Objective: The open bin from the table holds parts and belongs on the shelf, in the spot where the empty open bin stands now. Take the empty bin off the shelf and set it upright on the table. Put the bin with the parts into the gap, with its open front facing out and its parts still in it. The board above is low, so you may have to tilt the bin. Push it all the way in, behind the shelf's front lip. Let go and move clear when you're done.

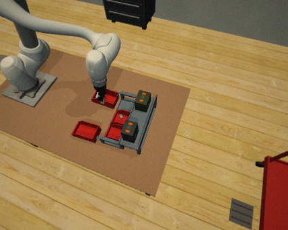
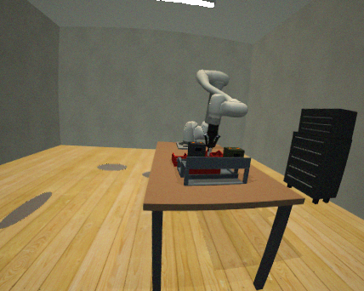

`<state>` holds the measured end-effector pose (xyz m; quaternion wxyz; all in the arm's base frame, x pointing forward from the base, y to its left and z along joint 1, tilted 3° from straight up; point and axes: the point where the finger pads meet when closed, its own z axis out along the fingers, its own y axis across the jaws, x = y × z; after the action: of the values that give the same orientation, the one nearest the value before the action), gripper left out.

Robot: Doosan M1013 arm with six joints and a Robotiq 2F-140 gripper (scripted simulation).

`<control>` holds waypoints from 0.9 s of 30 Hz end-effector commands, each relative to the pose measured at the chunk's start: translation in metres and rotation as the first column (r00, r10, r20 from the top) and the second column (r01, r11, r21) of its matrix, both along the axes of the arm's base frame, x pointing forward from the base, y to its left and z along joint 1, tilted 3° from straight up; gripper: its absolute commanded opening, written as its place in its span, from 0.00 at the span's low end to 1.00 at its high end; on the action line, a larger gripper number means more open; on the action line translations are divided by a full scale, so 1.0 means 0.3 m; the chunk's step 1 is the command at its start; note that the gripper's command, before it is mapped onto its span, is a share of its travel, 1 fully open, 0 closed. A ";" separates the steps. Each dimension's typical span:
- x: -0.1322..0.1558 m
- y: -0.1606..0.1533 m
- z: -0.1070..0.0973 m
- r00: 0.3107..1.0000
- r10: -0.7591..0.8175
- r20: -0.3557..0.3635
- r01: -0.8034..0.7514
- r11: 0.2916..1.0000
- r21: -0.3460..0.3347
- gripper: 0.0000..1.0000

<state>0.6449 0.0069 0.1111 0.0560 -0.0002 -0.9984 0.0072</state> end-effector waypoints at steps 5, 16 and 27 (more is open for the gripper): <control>0.003 0.003 0.003 1.000 0.004 -0.002 -0.004 1.000 -0.005 0.10; 0.008 0.003 0.003 1.000 0.004 -0.002 -0.004 1.000 -0.005 0.10; 0.019 0.003 0.003 1.000 0.004 -0.002 -0.004 1.000 -0.005 0.10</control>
<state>0.6485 0.0069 0.1113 0.0561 -0.0001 -0.9984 0.0073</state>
